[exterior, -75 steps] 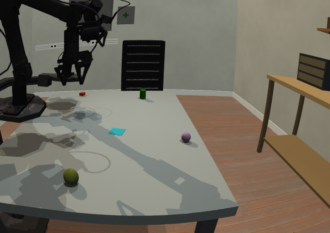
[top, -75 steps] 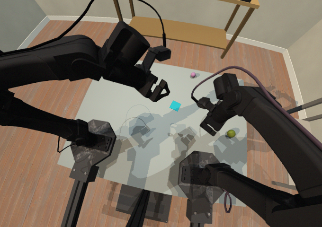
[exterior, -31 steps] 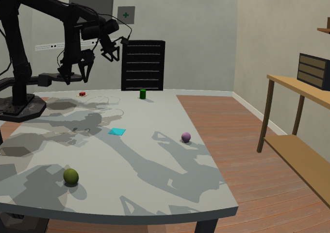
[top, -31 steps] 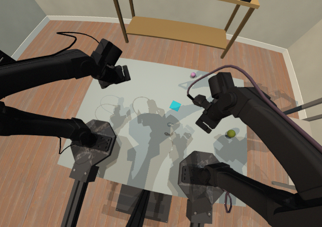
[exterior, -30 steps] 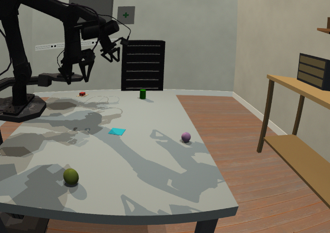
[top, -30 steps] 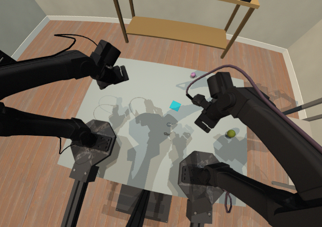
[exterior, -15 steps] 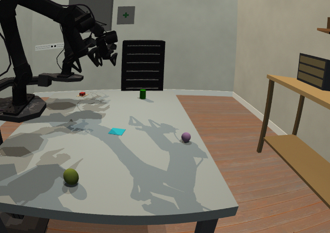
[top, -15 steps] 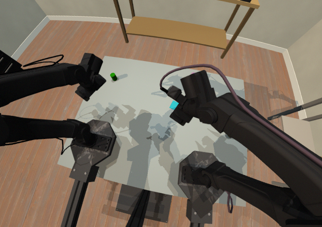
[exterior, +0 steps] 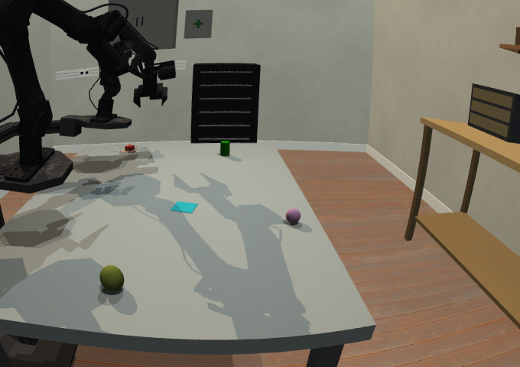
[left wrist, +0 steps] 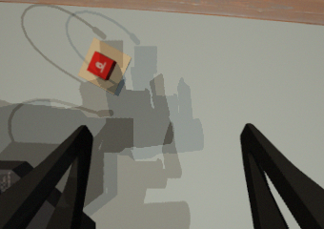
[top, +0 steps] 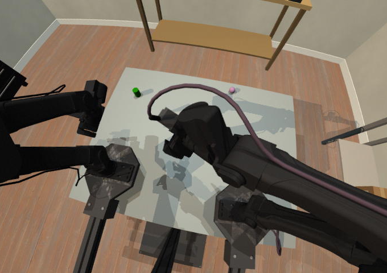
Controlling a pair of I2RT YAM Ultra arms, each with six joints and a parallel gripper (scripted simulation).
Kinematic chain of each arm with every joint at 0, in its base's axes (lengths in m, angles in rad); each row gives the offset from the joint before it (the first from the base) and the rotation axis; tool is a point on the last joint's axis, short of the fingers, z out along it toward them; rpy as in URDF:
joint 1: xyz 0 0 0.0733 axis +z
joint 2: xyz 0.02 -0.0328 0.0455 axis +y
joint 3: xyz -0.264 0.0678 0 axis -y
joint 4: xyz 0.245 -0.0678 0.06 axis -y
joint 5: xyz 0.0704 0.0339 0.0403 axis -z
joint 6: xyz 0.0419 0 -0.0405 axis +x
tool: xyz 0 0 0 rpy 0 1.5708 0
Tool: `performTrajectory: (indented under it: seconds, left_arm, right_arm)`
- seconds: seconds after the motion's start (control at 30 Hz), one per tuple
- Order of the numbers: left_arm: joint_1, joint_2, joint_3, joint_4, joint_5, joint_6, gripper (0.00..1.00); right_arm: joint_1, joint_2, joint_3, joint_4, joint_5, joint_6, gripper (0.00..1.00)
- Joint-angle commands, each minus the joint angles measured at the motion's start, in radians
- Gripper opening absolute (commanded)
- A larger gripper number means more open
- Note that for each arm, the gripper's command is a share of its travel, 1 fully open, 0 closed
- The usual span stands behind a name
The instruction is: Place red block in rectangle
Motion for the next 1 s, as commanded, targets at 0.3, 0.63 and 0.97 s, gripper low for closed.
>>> performTrajectory:
  seconds: [0.3,0.63,0.97]
  left_arm:
    - [0.205,-0.052,-0.124,0.012,-0.153,-0.207,1.0]
    - [0.287,-0.063,-0.163,0.031,-0.157,-0.193,1.0]
    - [0.289,-0.063,-0.164,0.024,-0.156,-0.19,1.0]
  right_arm:
    - [0.307,-0.049,-0.038,0.377,-0.021,0.184,1.0]
    - [0.509,-0.042,-0.061,0.563,-0.003,0.246,1.0]
    - [0.523,-0.034,-0.063,0.558,0.005,0.233,1.0]
